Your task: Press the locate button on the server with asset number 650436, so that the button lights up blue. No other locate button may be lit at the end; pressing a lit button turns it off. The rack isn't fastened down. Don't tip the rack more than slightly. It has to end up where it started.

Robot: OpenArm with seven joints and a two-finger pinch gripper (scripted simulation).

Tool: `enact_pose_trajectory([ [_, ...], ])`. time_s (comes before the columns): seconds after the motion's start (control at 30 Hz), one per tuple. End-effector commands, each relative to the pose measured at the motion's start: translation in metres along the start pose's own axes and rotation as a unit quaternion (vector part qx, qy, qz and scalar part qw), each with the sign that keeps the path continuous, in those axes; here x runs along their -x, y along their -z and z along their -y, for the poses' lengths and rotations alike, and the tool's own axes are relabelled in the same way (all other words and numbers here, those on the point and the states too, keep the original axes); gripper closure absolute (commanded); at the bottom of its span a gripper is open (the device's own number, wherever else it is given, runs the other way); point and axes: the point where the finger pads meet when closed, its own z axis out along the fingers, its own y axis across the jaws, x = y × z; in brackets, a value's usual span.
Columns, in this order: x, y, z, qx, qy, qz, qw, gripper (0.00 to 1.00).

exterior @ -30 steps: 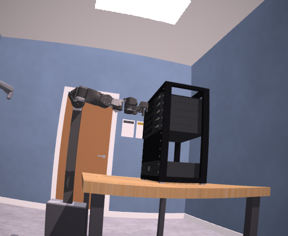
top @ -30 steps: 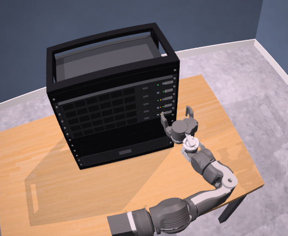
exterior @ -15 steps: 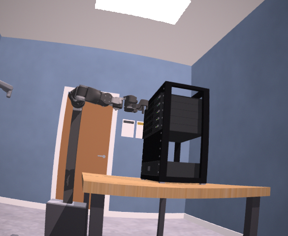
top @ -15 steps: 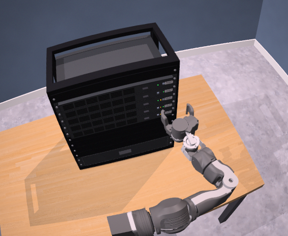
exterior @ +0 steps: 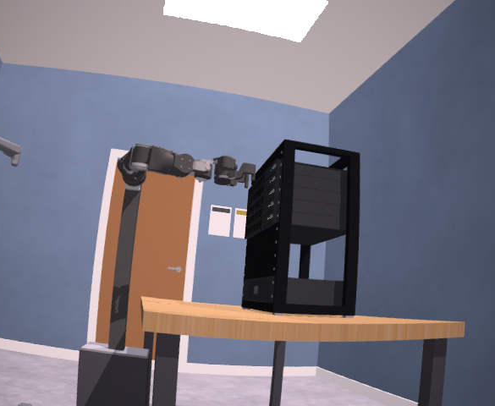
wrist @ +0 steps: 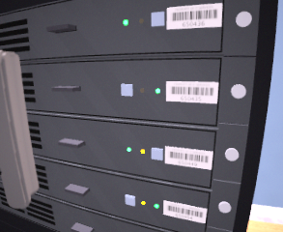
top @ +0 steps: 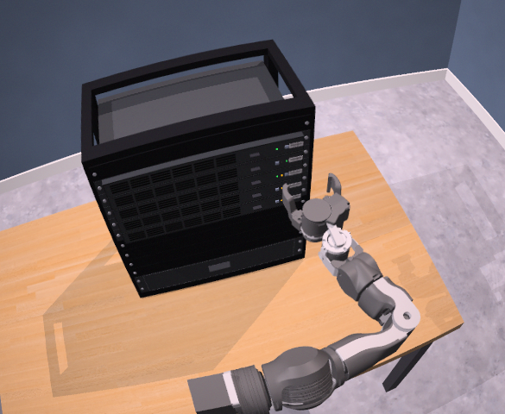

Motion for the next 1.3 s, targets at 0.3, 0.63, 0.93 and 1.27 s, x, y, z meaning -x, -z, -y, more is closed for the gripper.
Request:
enact_pose_trajectory([
  [0.3, -0.007, 0.000, -0.001, 0.004, 0.000, 0.000, 1.000, 0.40],
  [0.63, -0.007, -0.017, -0.002, 0.004, 0.000, 0.000, 1.000, 0.40],
  [0.93, -0.007, -0.035, -0.002, 0.004, 0.000, 0.000, 1.000, 0.40],
  [1.27, -0.007, -0.050, -0.002, 0.004, 0.000, 0.000, 1.000, 0.40],
])
